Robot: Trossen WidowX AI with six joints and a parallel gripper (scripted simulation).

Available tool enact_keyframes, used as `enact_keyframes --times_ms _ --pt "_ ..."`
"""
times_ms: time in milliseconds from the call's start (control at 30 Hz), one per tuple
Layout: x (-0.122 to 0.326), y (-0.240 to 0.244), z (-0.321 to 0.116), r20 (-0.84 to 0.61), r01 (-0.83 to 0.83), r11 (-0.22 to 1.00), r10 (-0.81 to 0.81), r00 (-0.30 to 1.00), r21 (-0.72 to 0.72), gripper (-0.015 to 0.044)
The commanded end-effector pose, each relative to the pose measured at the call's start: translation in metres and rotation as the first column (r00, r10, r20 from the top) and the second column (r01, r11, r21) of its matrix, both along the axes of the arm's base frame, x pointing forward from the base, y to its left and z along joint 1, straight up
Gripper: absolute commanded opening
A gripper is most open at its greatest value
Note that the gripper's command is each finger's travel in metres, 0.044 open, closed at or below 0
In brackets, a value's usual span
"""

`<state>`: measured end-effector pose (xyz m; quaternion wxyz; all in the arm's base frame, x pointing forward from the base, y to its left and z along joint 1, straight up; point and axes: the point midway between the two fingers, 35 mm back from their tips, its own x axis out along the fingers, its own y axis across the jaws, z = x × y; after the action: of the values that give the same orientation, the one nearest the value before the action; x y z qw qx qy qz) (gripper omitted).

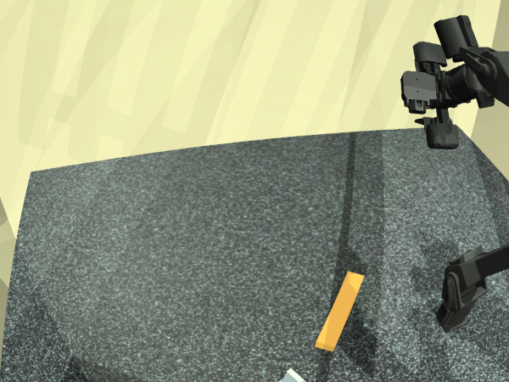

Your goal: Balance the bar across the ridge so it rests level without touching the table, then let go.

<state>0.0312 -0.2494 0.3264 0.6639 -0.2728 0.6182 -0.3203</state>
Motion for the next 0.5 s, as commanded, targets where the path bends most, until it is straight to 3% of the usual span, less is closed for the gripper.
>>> enact_keyframes --times_ms 0,467 --pt "0.015 -0.003 -0.018 -0.01 -0.06 0.996 0.06 0.998 0.064 0.0315" --pt "0.072 0.008 -0.071 -0.031 -0.277 0.927 0.294 0.955 0.253 0.0315"
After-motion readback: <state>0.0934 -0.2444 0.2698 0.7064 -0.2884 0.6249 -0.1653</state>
